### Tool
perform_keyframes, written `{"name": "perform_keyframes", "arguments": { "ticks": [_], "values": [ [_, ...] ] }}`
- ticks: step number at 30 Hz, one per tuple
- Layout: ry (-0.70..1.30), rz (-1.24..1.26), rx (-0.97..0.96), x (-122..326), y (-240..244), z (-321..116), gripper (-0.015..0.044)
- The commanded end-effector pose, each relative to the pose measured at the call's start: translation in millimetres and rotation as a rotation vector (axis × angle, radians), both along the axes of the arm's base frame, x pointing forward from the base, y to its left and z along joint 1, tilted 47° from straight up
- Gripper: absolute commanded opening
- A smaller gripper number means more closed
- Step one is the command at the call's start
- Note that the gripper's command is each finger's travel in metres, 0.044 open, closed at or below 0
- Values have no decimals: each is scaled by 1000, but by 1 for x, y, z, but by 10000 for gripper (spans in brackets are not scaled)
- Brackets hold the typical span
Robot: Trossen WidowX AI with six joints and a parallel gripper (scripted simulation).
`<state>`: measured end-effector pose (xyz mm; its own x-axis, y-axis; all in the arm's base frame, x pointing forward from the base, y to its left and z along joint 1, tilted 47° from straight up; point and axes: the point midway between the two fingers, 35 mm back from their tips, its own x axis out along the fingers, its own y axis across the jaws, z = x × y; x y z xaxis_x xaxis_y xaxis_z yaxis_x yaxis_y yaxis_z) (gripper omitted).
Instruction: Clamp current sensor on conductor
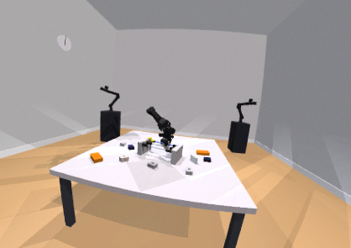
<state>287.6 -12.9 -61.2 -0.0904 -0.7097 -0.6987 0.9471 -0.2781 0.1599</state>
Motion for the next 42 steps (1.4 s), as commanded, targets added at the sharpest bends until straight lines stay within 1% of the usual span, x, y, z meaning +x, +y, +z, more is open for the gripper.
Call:
{"name": "perform_keyframes", "arguments": {
  "ticks": [1, 8, 19, 29, 42],
  "values": [
    [1, 0, 1, 0, 0, 0, 0],
    [-42, 46, -20, -3, 1, -1, 0],
    [-42, 44, -19, -3, -2, -4, 0],
    [-46, 43, -18, -3, 0, -2, 258],
    [-46, 43, -18, -3, 0, -2, 258]
  ]
}}
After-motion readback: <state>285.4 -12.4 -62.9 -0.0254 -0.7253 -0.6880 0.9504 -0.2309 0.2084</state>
